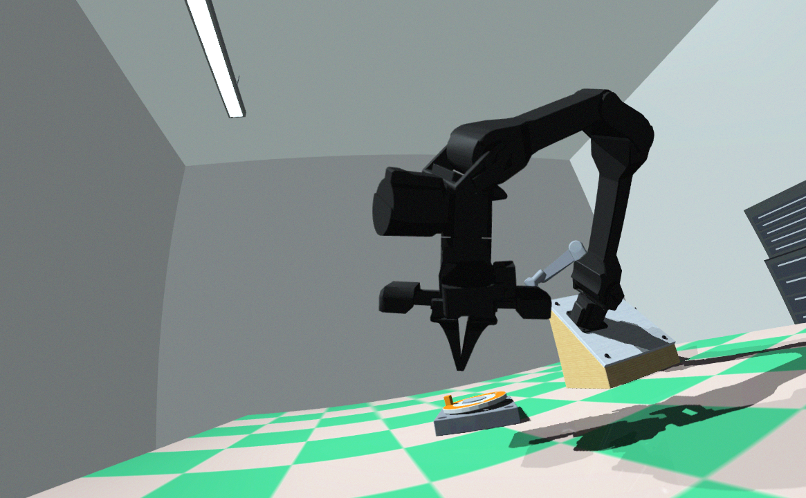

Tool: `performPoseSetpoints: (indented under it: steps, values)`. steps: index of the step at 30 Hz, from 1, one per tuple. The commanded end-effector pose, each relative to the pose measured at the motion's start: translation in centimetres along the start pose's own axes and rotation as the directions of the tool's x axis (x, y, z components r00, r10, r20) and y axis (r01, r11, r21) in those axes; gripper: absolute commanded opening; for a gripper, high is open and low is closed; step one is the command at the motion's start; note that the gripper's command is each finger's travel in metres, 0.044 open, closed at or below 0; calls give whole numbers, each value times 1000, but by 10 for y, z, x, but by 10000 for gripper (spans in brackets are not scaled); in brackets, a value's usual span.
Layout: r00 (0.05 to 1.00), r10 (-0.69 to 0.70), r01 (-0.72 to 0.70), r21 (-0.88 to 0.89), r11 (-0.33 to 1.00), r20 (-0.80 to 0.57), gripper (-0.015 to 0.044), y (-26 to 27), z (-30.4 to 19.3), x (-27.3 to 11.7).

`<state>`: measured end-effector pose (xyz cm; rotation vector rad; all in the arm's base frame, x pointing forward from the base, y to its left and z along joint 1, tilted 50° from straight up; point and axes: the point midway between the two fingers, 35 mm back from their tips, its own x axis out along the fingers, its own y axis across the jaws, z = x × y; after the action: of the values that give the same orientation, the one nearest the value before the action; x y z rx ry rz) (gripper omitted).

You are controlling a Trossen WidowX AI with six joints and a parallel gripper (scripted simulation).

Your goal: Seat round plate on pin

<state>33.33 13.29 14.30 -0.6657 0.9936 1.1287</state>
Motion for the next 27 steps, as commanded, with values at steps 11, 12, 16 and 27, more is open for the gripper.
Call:
performPoseSetpoints:
  steps: [11, 12, 16, 27]
  values:
    - [915, 237, -397, 834, 382, 326, 0, -41, -146, 74]
    - [908, 235, -411, 847, 336, 347, 0, -42, -152, 76]
    - [905, 235, -416, 851, 321, 354, 0, -42, -154, 76]
    - [906, 234, -416, 851, 321, 354, 0, -40, -149, 88]
